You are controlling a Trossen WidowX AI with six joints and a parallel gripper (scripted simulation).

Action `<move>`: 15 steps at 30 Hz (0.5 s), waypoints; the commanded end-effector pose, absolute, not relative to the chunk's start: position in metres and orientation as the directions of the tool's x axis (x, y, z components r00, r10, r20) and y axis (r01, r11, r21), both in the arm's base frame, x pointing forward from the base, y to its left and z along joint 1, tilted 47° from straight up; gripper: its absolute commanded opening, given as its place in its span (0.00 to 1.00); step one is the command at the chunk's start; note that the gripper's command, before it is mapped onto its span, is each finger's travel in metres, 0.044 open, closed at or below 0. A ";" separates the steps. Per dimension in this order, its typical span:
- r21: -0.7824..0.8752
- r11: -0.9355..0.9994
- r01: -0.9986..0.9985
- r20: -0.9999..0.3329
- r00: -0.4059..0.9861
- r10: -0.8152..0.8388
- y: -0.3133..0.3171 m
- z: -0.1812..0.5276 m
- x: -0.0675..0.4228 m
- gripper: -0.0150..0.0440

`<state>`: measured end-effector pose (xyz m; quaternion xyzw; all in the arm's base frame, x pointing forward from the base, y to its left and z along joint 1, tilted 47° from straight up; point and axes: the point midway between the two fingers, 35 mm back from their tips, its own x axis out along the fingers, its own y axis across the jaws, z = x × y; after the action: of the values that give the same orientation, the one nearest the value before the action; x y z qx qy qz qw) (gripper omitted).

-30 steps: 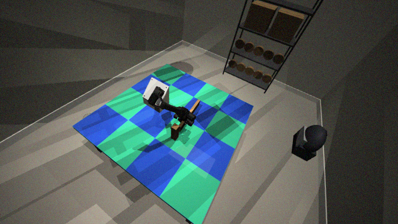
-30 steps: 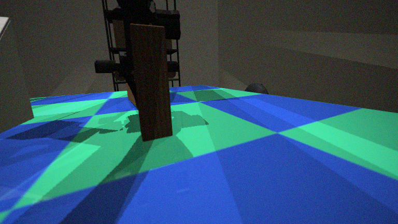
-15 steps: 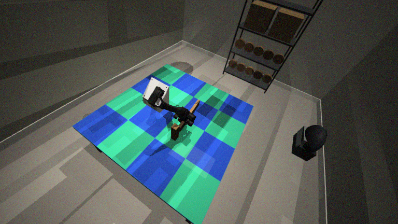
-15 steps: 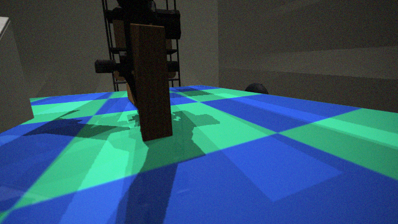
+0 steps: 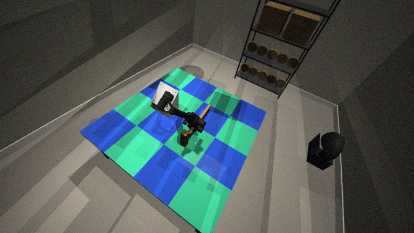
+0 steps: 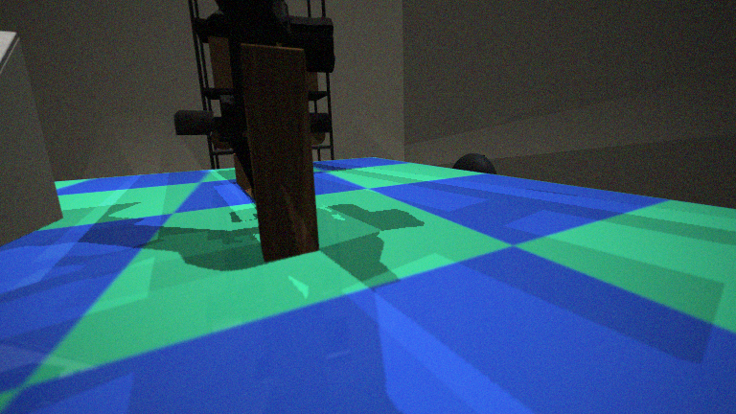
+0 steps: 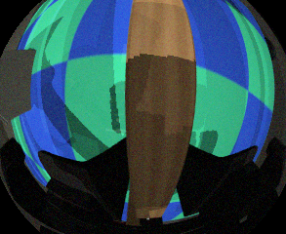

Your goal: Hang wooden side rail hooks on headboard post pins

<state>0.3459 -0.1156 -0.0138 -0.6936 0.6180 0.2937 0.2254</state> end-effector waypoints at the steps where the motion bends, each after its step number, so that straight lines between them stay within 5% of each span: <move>1: 0.041 -0.143 -0.989 -0.684 0.076 -0.725 -0.114 -0.008 0.349 0.25; 15: 0.041 -0.143 -0.989 -0.684 0.076 -0.725 -0.116 -0.008 0.348 0.25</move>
<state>0.3464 -0.1169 -0.0127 -0.6936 0.6177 0.2943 0.2251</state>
